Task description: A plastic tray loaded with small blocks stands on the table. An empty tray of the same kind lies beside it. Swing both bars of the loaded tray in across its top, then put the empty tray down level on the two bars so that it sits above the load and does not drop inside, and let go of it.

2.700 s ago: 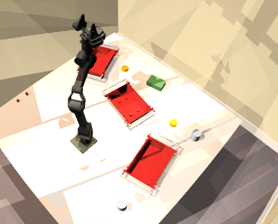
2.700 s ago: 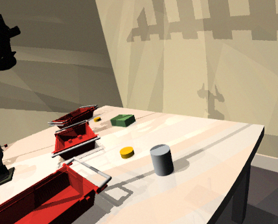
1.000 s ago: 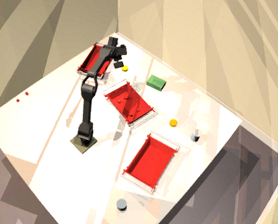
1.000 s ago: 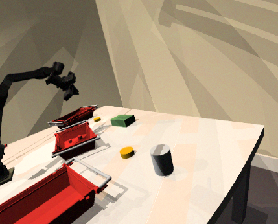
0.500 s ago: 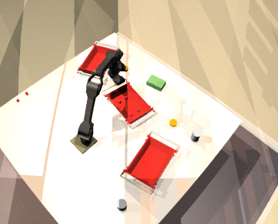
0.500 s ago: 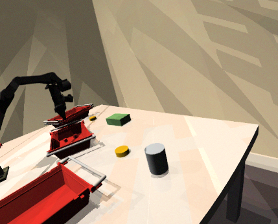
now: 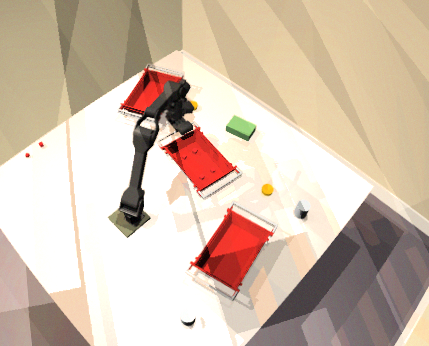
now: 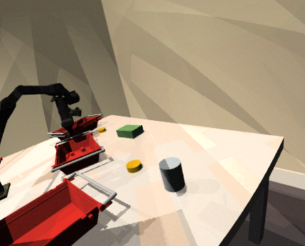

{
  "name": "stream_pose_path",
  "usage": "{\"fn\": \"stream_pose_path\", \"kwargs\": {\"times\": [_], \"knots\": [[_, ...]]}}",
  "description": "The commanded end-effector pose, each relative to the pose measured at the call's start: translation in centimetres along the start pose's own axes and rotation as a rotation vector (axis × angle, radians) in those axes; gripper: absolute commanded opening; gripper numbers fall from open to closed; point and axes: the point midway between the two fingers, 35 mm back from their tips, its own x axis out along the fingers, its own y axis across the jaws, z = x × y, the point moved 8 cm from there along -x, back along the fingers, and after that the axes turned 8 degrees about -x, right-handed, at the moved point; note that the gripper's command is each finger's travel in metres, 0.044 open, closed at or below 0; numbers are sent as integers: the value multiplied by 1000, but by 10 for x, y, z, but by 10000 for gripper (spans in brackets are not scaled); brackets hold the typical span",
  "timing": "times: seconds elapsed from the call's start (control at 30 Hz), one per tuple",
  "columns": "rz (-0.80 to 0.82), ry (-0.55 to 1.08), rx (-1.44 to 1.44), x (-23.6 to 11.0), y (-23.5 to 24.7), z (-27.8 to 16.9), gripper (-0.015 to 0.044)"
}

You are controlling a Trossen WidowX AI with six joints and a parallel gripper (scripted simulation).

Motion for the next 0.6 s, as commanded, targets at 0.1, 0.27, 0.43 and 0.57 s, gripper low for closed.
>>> {"fn": "stream_pose_path", "kwargs": {"times": [0.1, 0.27, 0.43, 0.57], "knots": [[3, 5, -3, 22, 0, -1, 85], [3, 5, -3, 35, 0, -2, 85], [2, 5, -3, 30, -3, -2, 85], [1, 5, -3, 11, -13, -4, 85]]}}
